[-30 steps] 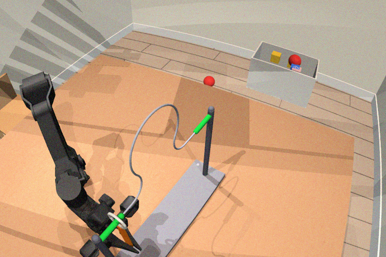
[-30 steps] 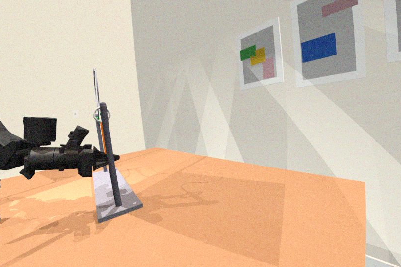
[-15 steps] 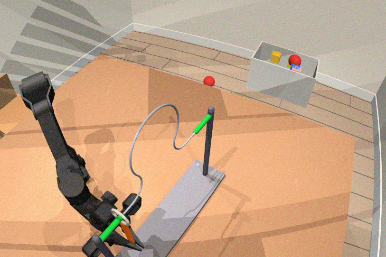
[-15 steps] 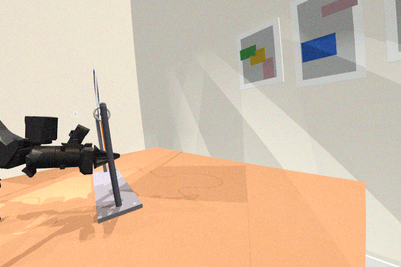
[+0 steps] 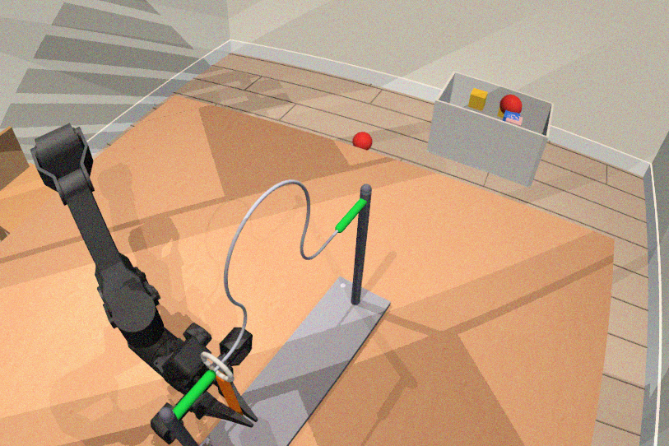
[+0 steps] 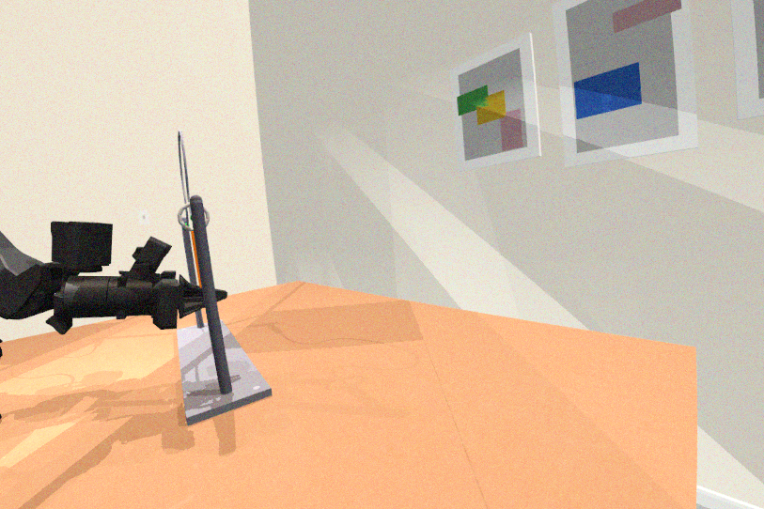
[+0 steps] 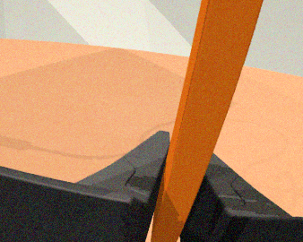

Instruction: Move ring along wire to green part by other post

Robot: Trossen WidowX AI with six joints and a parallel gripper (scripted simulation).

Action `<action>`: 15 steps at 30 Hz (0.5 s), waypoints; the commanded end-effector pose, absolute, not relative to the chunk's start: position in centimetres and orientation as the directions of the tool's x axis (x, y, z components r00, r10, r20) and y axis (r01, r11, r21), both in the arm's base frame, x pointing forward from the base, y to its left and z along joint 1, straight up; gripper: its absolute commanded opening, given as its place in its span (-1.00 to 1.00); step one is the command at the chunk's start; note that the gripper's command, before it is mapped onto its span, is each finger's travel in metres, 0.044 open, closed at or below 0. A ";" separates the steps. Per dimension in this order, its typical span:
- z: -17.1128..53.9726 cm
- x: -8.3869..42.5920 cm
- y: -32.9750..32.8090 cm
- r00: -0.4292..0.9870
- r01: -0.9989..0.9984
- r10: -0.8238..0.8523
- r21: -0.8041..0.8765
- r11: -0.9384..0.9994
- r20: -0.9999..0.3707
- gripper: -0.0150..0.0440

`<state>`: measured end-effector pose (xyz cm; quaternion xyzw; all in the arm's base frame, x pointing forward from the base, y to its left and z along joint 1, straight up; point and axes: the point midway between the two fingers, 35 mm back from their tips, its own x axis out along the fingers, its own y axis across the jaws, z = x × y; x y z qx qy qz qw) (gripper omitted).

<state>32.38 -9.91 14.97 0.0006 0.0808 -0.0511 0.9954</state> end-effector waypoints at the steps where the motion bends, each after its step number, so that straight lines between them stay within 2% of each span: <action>1: 14.8 32.3 -9.4 0.981 0.105 -0.102 0.007 0.994 -0.166 -1.00; 15: 14.8 32.5 -7.1 0.982 0.103 -0.087 0.089 0.991 -0.166 -1.00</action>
